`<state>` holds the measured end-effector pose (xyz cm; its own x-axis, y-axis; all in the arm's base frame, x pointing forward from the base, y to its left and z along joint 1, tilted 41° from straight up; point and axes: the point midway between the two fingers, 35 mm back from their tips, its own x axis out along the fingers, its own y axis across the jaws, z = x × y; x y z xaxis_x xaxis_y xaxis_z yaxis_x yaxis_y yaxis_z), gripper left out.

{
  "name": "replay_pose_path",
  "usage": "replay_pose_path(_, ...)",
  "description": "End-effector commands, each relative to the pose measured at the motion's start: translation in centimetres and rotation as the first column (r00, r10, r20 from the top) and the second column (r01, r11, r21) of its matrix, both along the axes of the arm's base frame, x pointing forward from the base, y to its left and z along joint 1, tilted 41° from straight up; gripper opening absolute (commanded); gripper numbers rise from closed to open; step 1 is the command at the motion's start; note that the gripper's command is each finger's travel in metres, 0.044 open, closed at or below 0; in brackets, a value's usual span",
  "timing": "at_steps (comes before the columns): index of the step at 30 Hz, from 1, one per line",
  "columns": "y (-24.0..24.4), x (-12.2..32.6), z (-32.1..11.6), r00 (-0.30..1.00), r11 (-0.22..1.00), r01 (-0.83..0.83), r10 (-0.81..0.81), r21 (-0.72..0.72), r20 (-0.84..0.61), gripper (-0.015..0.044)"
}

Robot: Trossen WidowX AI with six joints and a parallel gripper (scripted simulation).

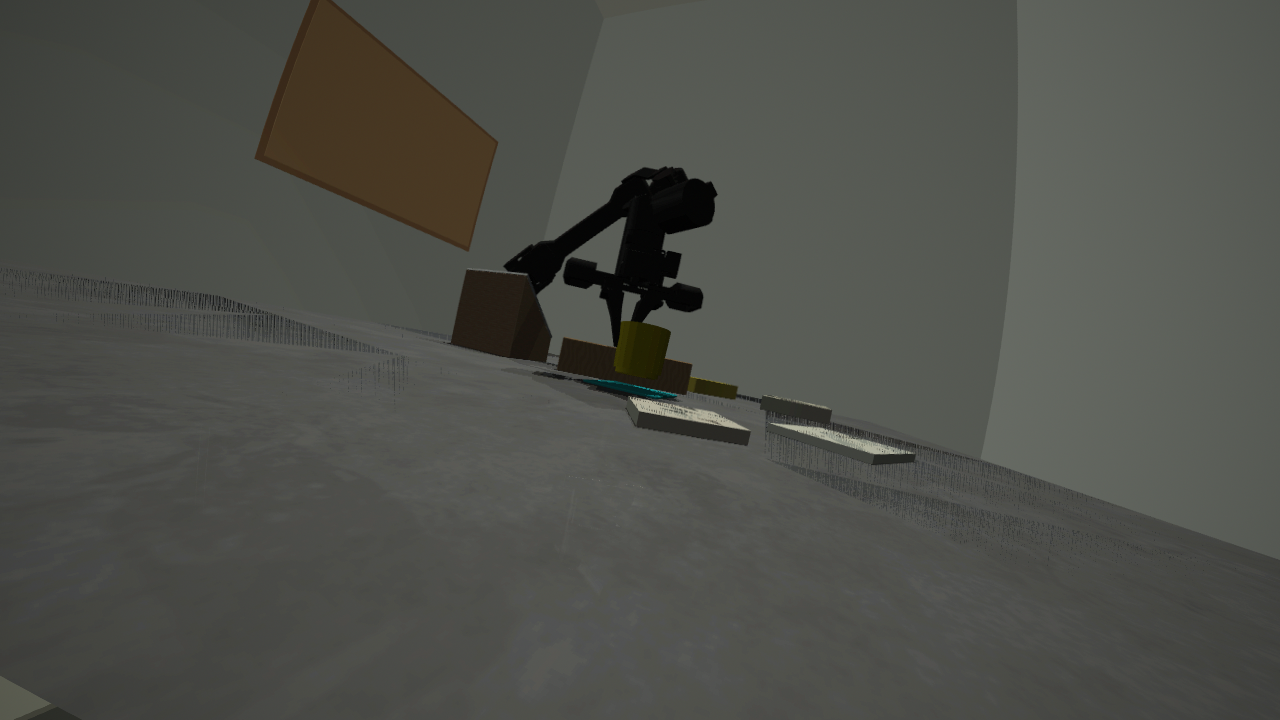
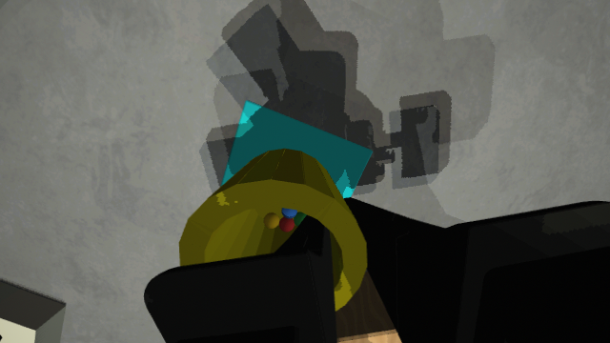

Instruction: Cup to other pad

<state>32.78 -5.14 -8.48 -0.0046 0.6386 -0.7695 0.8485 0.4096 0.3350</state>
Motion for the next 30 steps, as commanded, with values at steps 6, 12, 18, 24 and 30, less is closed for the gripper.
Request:
replay_pose_path(6,0.92,-0.28,-1.0,1.0,1.0,0.002,-0.002,0.007,-0.007,0.0)
replay_pose_path(12,0.69,-0.14,-0.76,1.0,1.0,-0.001,0.001,0.002,-0.003,0.0)
replay_pose_path(18,0.69,-0.14,-0.76,1.0,1.0,-0.001,0.001,0.002,-0.003,0.0)
replay_pose_path(24,0.69,-0.14,-0.76,1.0,1.0,-0.001,0.001,0.002,-0.003,0.0131)
replay_pose_path(30,0.69,-0.14,-0.76,1.0,1.0,-0.001,0.001,0.002,-0.003,0.0147)
